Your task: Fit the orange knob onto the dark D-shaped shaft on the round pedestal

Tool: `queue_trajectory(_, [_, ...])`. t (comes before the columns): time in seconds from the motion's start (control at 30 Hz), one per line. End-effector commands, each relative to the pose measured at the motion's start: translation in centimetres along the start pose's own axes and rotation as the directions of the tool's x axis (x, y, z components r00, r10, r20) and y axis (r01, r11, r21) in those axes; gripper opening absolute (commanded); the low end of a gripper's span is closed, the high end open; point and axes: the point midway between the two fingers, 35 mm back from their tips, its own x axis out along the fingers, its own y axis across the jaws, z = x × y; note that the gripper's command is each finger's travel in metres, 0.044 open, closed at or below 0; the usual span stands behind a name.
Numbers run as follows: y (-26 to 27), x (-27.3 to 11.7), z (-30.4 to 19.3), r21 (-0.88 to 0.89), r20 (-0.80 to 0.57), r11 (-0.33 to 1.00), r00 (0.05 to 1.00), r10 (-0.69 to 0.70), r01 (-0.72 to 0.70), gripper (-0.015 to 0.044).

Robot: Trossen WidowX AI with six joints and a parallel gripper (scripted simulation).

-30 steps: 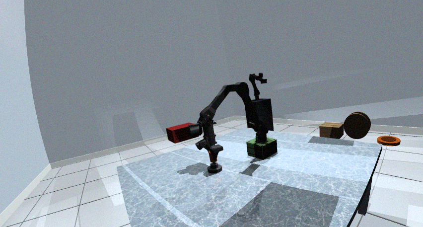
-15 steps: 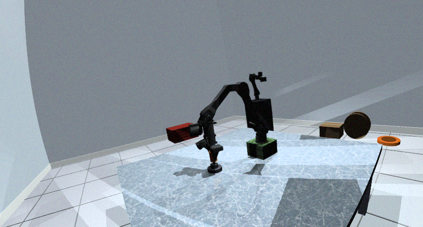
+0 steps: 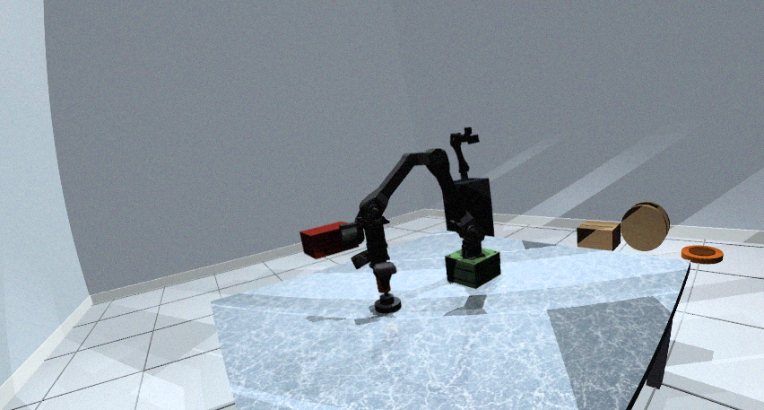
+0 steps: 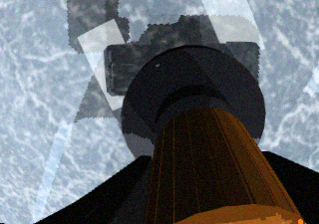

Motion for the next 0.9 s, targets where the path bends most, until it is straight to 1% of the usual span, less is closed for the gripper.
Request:
queue_trajectory(0.0, [0.01,0.12,0.11,0.011,0.002,1.0,1.0,0.002,-0.002,0.0])
queue_trajectory(0.33, [0.03,0.35,-0.2,0.011,0.001,1.0,1.0,0.002,-0.002,0.0])
queue_trajectory(0.53, [0.06,-0.19,-0.43,0.011,0.001,1.0,1.0,0.002,-0.002,0.0])
queue_trajectory(0.6, [0.06,-0.21,-0.42,0.037,0.001,0.999,1.0,0.002,-0.002,0.0])
queue_trajectory(0.77, [0.06,-0.31,-0.38,0.208,0.001,0.978,1.0,0.002,-0.002,0.0])
queue_trajectory(0.87, [0.07,-0.25,-0.31,0.219,0.001,0.976,1.0,0.002,-0.002,0.0])
